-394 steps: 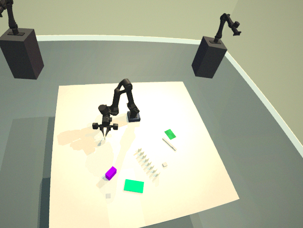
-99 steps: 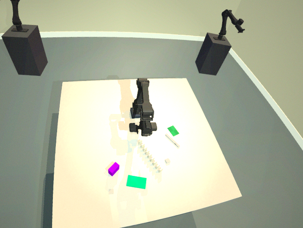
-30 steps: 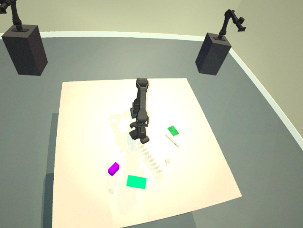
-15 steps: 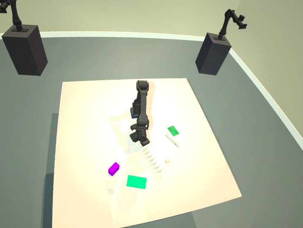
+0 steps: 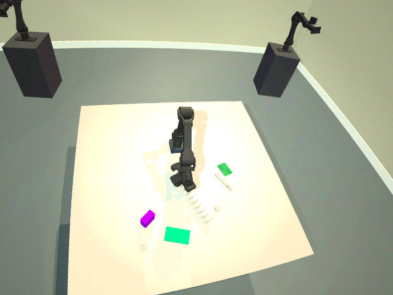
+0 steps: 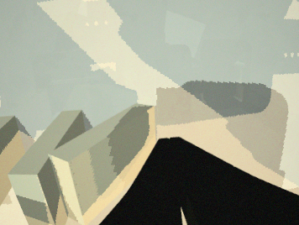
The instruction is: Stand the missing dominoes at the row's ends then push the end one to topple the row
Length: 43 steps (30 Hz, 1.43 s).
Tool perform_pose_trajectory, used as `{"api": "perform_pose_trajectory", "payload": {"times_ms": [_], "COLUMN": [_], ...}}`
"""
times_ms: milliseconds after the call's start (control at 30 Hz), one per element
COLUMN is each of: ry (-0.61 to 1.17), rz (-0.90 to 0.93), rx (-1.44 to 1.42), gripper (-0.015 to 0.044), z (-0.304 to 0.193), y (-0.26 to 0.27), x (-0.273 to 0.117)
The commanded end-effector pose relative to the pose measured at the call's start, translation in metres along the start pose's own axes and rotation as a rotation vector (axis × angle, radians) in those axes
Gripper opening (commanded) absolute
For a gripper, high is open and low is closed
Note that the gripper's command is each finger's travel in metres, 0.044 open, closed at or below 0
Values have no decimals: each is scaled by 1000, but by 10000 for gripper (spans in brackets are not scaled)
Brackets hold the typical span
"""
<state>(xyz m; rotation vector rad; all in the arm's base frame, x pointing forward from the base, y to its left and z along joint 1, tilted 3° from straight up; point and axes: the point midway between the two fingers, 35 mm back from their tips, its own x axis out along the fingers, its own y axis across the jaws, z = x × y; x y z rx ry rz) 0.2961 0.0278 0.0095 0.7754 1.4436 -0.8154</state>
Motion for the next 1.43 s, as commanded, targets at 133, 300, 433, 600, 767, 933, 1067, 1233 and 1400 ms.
{"api": "perform_pose_trajectory", "payload": {"times_ms": [133,300,433,600,767,933,1067,1233,1400], "ry": [-8,-3,-3,-3,-3,-3,-3,-3,-3], "rz": [-1,10,10,10,10,10,10,10,10], "rx": [6,3,3,3,3,3,3,3,3], "gripper": [0,0,0,0,0,0,0,0,0], "z": [1,0,0,0,0,0,0,0,0], "y": [18,25,25,25,25,25,25,25,25], "x": [-45,-60,-60,-60,-60,-60,-60,-60,-60]}}
